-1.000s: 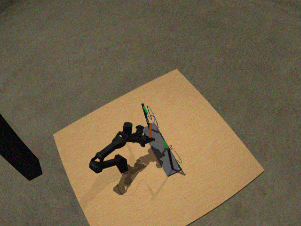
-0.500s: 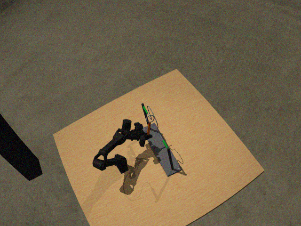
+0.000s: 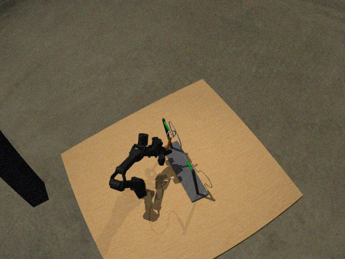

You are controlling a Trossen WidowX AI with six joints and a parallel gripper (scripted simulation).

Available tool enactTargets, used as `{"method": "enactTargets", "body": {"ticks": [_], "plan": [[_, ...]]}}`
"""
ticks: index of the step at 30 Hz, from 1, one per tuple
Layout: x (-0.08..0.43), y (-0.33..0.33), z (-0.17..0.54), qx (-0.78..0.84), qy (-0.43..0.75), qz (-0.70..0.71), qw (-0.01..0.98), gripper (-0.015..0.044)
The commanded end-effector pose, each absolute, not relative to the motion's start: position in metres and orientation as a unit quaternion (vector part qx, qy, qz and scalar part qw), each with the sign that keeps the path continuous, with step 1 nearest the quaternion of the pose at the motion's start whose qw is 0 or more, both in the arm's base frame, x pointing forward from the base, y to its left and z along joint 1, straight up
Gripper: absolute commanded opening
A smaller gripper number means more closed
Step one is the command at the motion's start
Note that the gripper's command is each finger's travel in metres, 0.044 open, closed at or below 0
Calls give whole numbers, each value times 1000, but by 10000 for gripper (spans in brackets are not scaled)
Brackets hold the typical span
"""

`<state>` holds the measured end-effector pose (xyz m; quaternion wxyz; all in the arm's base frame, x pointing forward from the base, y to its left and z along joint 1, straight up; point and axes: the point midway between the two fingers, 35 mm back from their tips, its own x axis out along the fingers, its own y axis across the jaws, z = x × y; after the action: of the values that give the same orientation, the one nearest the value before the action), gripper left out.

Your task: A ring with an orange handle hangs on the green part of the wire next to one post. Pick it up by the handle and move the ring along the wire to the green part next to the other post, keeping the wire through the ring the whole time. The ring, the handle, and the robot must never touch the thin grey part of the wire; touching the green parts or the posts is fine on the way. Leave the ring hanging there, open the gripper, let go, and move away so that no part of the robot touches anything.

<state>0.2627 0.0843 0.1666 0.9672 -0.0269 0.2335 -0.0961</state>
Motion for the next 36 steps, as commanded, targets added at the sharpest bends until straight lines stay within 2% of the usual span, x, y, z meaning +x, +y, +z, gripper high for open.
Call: {"method": "enactTargets", "body": {"ticks": [1, 36], "plan": [[264, 94, 167, -9, 234, -93, 968, -150], [267, 133, 167, 6, 231, -96, 968, -150]]}}
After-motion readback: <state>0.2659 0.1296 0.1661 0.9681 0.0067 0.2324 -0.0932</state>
